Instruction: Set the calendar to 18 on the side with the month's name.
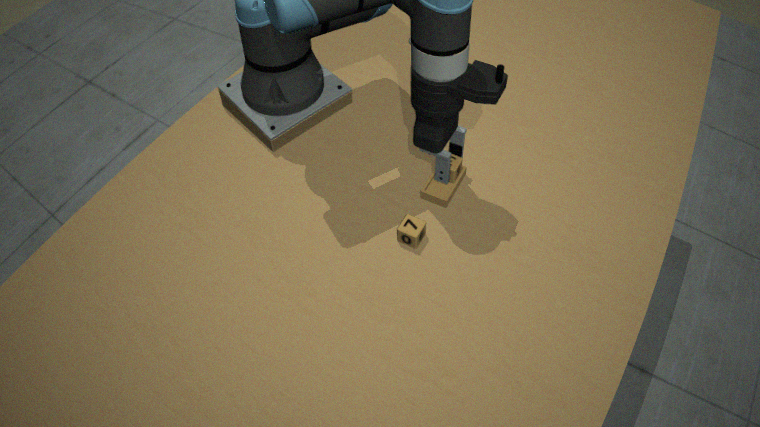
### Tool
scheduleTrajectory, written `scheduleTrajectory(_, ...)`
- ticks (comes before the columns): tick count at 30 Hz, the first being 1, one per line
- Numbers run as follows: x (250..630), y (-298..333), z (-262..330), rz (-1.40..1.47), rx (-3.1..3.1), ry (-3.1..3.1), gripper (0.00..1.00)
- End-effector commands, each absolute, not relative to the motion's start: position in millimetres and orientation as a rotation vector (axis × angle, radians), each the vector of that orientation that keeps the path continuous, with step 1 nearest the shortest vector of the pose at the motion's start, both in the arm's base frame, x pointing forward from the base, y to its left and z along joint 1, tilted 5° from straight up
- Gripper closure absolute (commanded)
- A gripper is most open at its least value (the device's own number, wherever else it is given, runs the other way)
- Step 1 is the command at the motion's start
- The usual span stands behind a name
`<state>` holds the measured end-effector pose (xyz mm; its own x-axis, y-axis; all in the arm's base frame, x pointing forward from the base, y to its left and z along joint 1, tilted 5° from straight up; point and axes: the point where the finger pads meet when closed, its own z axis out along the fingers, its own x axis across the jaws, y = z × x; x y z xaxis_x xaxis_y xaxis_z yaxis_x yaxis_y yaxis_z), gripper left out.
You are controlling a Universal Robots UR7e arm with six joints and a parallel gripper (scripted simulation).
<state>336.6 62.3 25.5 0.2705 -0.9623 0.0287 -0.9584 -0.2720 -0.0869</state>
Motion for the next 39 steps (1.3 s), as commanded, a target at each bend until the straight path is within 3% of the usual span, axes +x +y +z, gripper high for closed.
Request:
scheduleTrajectory(1, 337, 62, 30, -0.119, -2.461, 1.862, 0.1)
scheduleTrajectory(23, 330, 63, 106, -0.119, -2.461, 1.862, 0.1)
scheduleTrajectory(33, 329, 63, 115, -0.119, -2.461, 1.862, 0.1)
scheduleTrajectory(34, 329, 63, 115, -0.119, -2.461, 1.862, 0.0)
scheduleTrajectory(39, 329, 63, 115, -0.119, -2.461, 1.862, 0.0)
